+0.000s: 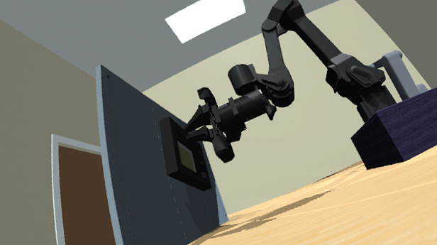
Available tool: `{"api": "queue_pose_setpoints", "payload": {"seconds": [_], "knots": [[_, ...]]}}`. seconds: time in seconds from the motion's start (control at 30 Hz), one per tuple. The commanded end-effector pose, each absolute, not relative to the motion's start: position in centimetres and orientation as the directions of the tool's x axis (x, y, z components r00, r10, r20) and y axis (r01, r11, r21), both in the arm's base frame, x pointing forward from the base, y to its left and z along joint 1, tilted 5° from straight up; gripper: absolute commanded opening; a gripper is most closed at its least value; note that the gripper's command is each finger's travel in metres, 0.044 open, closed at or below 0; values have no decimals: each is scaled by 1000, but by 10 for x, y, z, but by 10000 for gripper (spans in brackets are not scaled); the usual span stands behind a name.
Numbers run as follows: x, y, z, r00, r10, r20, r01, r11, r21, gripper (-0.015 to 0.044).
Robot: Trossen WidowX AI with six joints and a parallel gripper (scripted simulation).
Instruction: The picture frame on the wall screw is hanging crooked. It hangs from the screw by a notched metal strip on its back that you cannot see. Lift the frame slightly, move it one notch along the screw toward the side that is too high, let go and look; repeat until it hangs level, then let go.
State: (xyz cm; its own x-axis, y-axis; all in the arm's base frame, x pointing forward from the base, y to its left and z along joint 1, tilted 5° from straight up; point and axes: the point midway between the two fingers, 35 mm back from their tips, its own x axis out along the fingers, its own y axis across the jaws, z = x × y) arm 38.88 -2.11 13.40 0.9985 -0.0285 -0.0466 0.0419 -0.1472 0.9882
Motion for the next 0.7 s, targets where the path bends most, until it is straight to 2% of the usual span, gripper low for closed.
{"api": "queue_pose_setpoints", "payload": {"seconds": [0.0, 0.67], "knots": [[389, -21, 134, 999, -29, -46, 42, -115, 992, 0], [389, -21, 133, 998, -30, -46, 46, -10, 999, 0]]}}
